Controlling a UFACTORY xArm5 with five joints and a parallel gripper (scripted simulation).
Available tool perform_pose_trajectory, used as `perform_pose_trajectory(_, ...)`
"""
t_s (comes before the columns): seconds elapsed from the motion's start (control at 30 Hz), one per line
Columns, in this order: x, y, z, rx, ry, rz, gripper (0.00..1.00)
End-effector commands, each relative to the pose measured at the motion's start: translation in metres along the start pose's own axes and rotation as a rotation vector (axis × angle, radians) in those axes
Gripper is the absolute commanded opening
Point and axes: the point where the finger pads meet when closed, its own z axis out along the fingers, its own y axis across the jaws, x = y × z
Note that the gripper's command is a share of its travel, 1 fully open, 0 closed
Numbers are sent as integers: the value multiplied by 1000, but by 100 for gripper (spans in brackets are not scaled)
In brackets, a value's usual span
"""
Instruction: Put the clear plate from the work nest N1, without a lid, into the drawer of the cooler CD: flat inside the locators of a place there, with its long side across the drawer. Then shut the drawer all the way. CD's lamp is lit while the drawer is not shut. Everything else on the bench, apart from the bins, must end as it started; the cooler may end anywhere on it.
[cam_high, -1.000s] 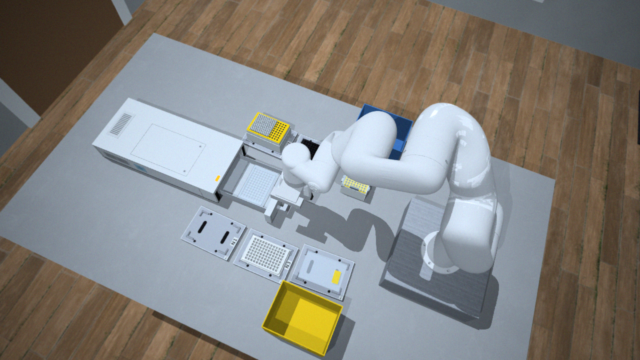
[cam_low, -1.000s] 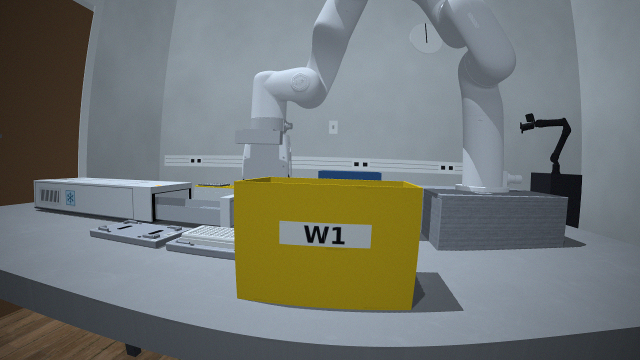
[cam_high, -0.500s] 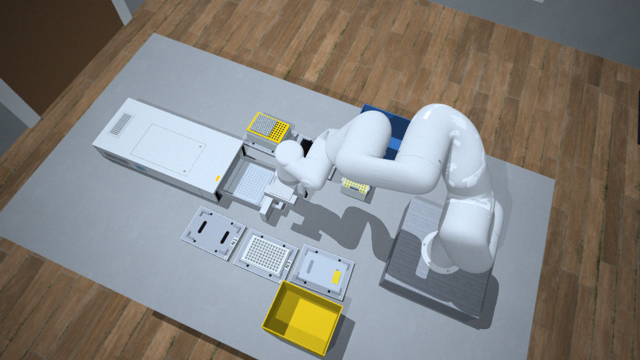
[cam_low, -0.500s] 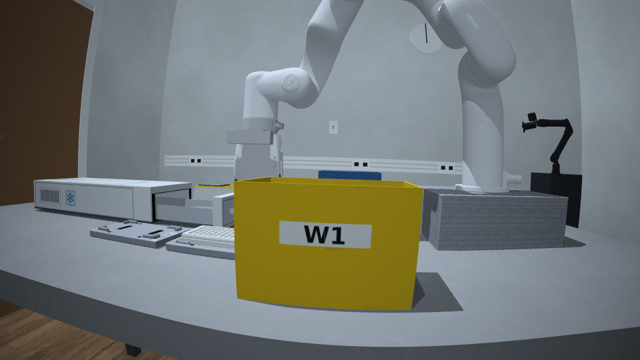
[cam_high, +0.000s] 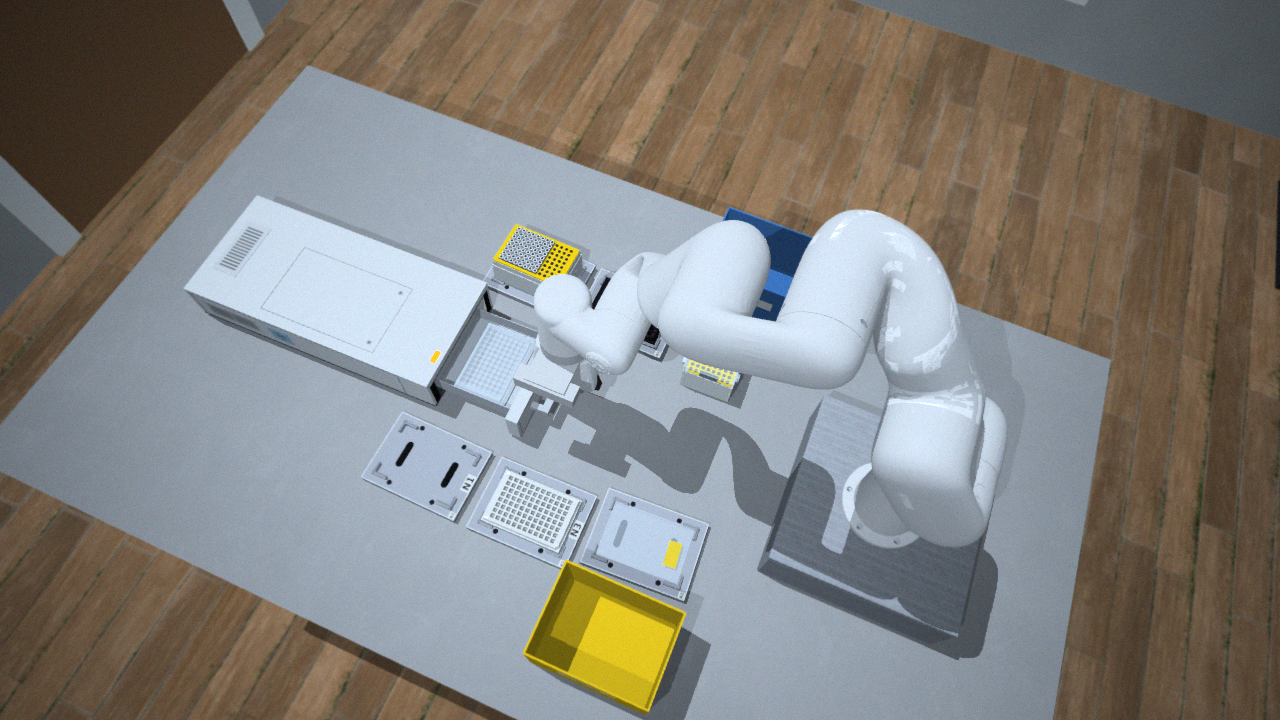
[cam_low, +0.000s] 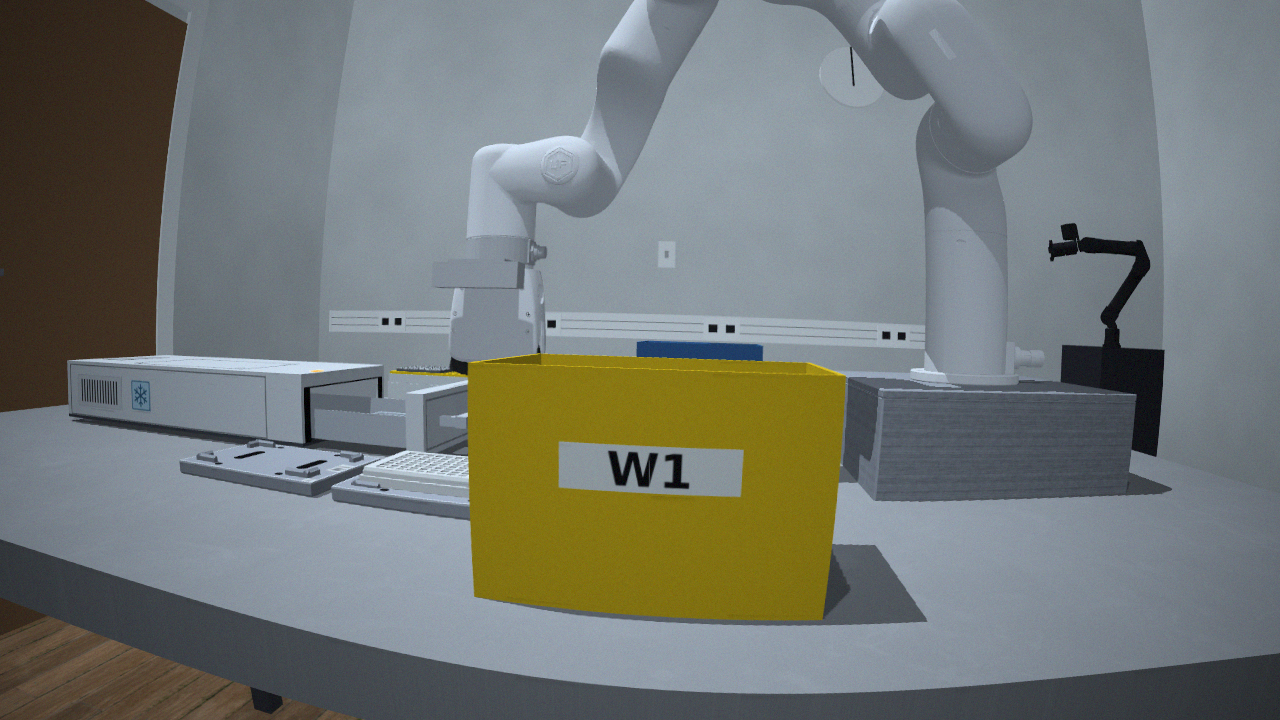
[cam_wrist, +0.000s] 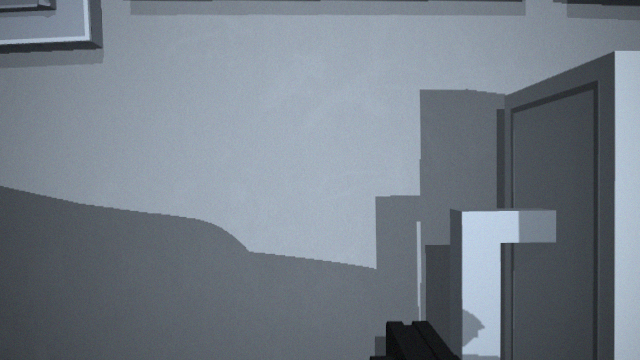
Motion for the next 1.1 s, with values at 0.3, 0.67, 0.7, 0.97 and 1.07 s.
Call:
perform_pose_trajectory(0.3, 0, 18, -2, -5, 2, 0, 0)
perform_pose_trajectory(0.67, 0, 33, -2, -5, 2, 0, 0)
perform_pose_trajectory(0.7, 0, 34, -2, -5, 2, 0, 0)
perform_pose_trajectory(0.97, 0, 45, -2, -5, 2, 0, 0)
perform_pose_trajectory(1.07, 0, 48, -2, -5, 2, 0, 0)
